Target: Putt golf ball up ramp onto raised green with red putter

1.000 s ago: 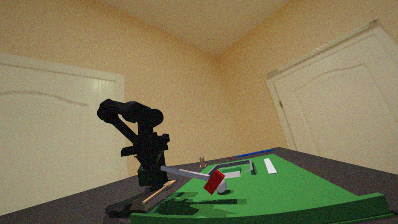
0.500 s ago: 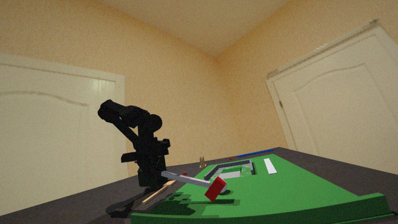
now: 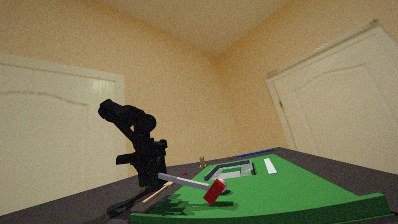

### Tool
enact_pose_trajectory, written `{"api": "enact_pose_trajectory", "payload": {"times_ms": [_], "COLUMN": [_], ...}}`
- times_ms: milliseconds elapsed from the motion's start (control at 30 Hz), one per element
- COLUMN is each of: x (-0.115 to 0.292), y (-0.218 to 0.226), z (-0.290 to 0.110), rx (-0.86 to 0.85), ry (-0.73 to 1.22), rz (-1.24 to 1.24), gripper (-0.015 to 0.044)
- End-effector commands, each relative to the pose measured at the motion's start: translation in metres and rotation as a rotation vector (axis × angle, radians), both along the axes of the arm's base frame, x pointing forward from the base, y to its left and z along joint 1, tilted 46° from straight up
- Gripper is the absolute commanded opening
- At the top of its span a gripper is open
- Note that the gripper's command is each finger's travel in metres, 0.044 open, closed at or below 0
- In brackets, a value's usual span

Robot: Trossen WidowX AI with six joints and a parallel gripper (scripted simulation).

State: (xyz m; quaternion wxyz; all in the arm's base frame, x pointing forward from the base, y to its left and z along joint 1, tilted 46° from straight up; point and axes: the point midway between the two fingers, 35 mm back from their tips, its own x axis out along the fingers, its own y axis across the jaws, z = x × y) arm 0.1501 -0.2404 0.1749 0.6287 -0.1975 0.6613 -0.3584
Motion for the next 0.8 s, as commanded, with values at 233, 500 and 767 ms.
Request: {"api": "enact_pose_trajectory", "payload": {"times_ms": [233,500,767], "x": [-0.001,0.024,0.025], "y": [-0.004,0.051,0.086], "z": [0.004,-0.061,-0.092], "rx": [-0.003,0.021,0.002], "ry": [-0.005,-0.009,-0.005], "rz": [-0.004,-0.005,0.003], "gripper": [0.0000,0.0000,0.0000]}}
